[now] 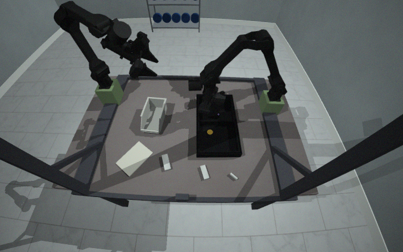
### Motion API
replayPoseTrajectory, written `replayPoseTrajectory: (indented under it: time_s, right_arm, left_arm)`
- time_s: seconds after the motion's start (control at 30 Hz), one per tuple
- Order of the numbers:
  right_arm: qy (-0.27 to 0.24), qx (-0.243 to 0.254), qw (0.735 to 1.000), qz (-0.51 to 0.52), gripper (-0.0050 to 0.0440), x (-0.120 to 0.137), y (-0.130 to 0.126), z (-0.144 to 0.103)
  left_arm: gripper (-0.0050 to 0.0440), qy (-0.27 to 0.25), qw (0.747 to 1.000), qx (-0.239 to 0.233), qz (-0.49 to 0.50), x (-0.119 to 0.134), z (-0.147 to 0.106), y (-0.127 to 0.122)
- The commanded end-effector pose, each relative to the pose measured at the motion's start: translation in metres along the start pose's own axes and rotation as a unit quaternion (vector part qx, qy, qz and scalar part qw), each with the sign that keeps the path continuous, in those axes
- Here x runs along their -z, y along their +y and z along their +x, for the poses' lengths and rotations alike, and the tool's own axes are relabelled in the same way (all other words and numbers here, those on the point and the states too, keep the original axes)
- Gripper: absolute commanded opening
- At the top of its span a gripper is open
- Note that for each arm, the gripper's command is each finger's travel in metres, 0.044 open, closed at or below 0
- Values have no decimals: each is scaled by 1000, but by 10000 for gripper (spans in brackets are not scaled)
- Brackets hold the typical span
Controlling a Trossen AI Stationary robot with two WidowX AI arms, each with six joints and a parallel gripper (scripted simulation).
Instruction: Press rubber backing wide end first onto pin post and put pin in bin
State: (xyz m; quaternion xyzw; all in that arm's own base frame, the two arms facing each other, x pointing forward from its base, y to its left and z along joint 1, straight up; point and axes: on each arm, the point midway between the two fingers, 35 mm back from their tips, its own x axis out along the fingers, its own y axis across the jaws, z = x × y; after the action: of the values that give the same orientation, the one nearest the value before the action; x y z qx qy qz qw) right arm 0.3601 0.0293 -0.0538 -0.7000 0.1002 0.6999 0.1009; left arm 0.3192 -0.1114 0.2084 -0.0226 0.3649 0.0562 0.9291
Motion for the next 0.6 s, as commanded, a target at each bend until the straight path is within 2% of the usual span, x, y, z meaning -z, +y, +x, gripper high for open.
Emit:
replayPoseTrajectory:
  time_s: [0.0,0.4,0.5,0.57]
  right_arm:
    - [11,4,1000,0,70,4,-1,-7]
    - [11,4,1000,0,3,4,-1,-7]
    - [11,4,1000,0,0,4,-1,-7]
    - [20,7,1000,-1,-1,8,-2,-16]
  left_arm:
    - [440,-9,1000,4,-5,-6,-5,-1]
    - [440,-9,1000,4,-5,-6,-5,-1]
    - [440,-9,1000,4,-5,-6,-5,-1]
    - [440,-9,1000,4,-5,-6,-5,-1]
